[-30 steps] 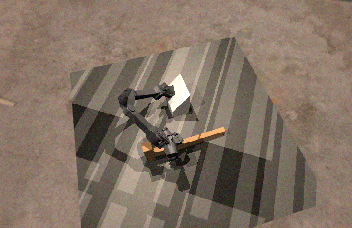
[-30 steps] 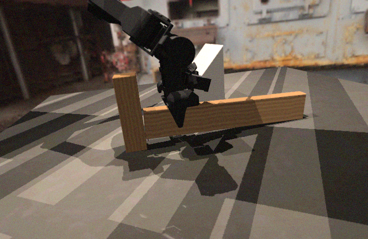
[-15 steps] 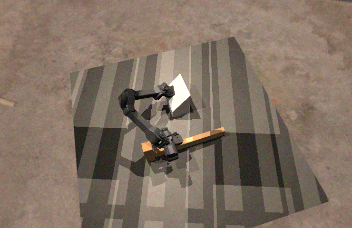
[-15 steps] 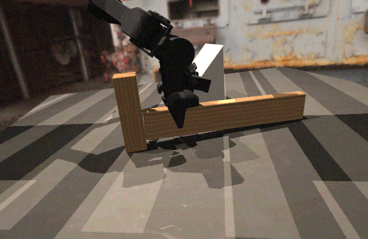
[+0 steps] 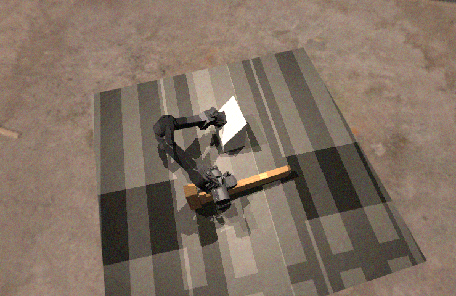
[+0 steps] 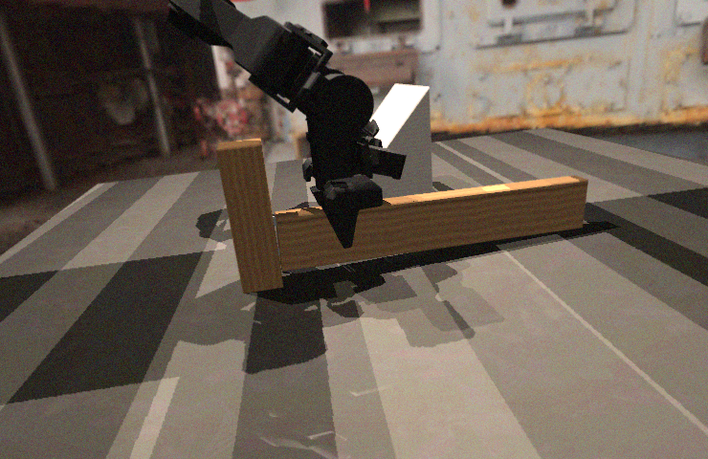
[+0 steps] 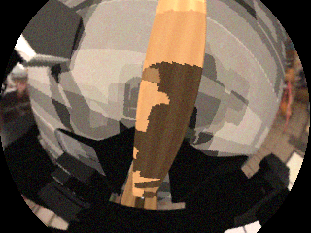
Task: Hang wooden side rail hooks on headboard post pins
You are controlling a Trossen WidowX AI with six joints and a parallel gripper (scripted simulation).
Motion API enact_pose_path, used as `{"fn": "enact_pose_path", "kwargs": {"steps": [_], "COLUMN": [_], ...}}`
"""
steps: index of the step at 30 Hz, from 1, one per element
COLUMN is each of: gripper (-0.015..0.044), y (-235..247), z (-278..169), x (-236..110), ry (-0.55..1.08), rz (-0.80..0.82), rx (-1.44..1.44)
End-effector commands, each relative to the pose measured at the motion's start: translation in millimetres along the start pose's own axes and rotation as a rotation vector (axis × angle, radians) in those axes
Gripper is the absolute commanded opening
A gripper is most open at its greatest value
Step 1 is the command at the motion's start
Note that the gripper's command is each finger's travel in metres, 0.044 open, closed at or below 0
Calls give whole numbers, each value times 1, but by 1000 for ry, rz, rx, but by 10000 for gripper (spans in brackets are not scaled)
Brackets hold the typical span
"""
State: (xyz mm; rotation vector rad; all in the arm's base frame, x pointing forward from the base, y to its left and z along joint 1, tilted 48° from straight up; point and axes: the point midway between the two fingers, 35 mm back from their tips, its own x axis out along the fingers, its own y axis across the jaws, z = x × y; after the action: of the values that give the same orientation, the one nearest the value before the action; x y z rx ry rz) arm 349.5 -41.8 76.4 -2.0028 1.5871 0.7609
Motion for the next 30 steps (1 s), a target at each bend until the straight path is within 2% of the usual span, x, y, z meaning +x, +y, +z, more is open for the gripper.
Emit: {"fn": "enact_pose_path", "kwargs": {"steps": [1, 18, 30], "gripper": [0, 0, 315], "y": [-1, -1, 0], "z": [-1, -1, 0], "x": [-1, 1, 1], "ry": [9, 10, 1], "rz": [-5, -5, -3], "rx": [-9, -9, -2]}}
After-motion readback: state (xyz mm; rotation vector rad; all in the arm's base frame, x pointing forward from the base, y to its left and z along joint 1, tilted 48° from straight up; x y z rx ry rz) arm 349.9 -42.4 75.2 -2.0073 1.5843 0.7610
